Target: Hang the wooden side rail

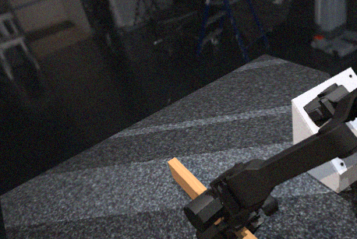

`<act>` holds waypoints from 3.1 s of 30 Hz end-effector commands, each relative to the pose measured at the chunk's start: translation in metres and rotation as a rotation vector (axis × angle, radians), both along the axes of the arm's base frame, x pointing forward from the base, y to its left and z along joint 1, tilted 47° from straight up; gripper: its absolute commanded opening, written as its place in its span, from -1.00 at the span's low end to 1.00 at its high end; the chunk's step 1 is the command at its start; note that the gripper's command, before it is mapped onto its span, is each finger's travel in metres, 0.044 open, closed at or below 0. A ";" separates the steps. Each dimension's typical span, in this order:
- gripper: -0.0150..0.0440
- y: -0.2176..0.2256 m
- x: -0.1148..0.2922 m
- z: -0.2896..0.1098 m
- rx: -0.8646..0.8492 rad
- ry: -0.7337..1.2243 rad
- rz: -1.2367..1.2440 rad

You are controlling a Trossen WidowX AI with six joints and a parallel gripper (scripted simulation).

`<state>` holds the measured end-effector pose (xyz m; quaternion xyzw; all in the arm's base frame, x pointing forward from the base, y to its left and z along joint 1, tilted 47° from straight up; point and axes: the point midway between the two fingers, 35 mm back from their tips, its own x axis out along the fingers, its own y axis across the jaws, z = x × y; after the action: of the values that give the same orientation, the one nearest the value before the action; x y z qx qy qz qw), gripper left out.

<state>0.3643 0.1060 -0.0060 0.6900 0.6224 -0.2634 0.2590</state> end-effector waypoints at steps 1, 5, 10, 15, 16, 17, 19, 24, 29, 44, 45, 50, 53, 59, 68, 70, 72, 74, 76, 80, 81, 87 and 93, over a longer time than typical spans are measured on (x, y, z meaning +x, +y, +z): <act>-0.49 -0.001 0.003 0.003 0.001 -0.006 -0.008; -0.49 -0.001 0.003 0.003 0.001 -0.006 -0.008; -0.49 -0.001 0.002 0.004 0.001 -0.006 -0.008; -0.49 -0.001 0.002 0.005 0.001 -0.006 -0.008; -0.49 -0.001 0.002 0.005 0.001 -0.006 -0.008; -0.49 -0.001 0.002 0.005 0.001 -0.006 -0.008; -0.49 -0.001 0.001 0.005 0.001 -0.006 -0.008; -0.49 0.000 0.001 0.005 0.001 -0.006 -0.008; -0.49 0.001 0.001 0.005 0.001 -0.006 -0.008; -0.49 0.002 0.001 0.006 0.001 -0.006 -0.008; -0.49 0.002 0.001 0.006 0.001 -0.006 -0.008; -0.49 0.002 0.001 0.007 0.001 -0.006 -0.008; -0.49 0.002 0.001 0.008 0.001 -0.006 -0.008; -0.49 0.002 0.002 0.008 0.001 -0.006 -0.008; -0.49 0.003 0.003 0.009 0.001 -0.006 -0.008; -0.49 0.004 0.003 0.009 0.001 -0.007 -0.008; -0.49 0.004 0.004 0.009 0.001 -0.007 -0.008; -0.49 0.004 0.003 0.009 0.001 -0.006 -0.008; -0.49 0.004 0.003 0.009 0.001 -0.006 -0.008; -0.49 0.005 0.003 0.009 0.001 -0.006 -0.008; -0.49 0.005 0.003 0.009 0.001 -0.006 -0.008; -0.49 0.005 0.002 0.010 0.001 -0.006 -0.008; -0.49 0.005 0.001 0.011 0.001 -0.006 -0.008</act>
<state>0.3646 0.1134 0.0020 0.6901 0.6222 -0.2630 0.2595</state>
